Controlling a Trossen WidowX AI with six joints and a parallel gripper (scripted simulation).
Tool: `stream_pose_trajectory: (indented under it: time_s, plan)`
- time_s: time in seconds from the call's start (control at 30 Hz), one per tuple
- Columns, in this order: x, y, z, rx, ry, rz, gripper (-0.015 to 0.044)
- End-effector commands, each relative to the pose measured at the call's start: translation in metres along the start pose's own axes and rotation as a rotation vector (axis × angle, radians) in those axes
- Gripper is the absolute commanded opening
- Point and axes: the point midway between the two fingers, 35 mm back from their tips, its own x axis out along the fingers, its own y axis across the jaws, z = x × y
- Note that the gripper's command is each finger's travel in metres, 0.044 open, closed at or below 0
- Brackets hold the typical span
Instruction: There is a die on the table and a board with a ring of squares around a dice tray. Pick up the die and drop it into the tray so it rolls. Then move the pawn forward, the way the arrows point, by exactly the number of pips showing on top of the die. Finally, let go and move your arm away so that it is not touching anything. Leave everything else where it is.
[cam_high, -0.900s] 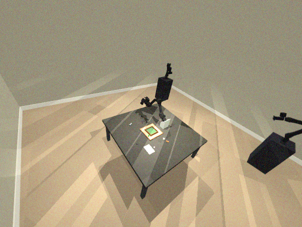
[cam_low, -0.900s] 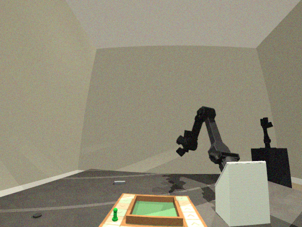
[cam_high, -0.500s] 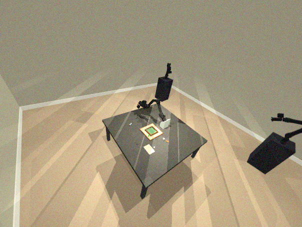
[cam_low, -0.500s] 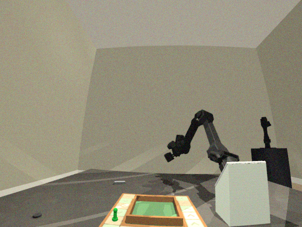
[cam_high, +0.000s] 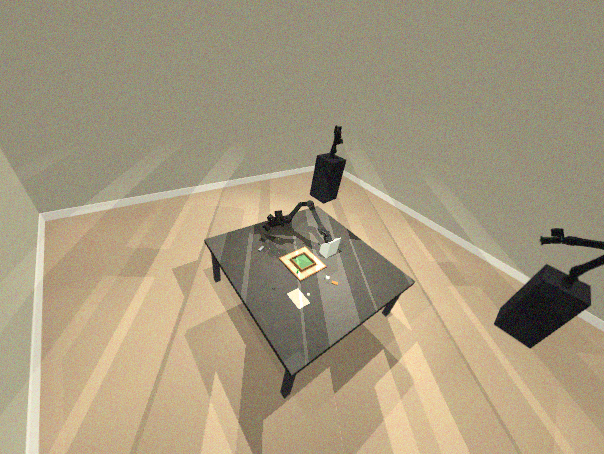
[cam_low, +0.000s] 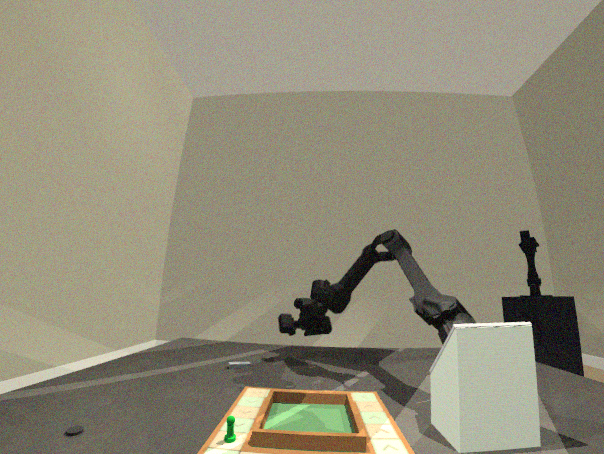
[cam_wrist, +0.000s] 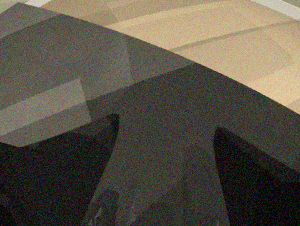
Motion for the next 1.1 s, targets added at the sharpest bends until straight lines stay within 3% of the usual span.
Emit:
stream_pose_trajectory:
  time_s: [0.0, 0.27, 0.47, 0.8, 1.07]
  plan:
    - [-0.008, 0.057, -0.018, 0.076, 0.077, 0.124, 0.0275]
    - [-0.055, 0.178, -0.062, 0.22, 0.27, 0.367, 0.0275]
    - [-0.091, 0.233, -0.09, 0.265, 0.398, 0.461, 0.0275]
    - [-0.215, 0.336, -0.175, 0.26, 0.772, 0.582, 0.0275]
    - [-0.335, 0.371, -0.241, 0.151, 1.019, 0.58, 0.0275]
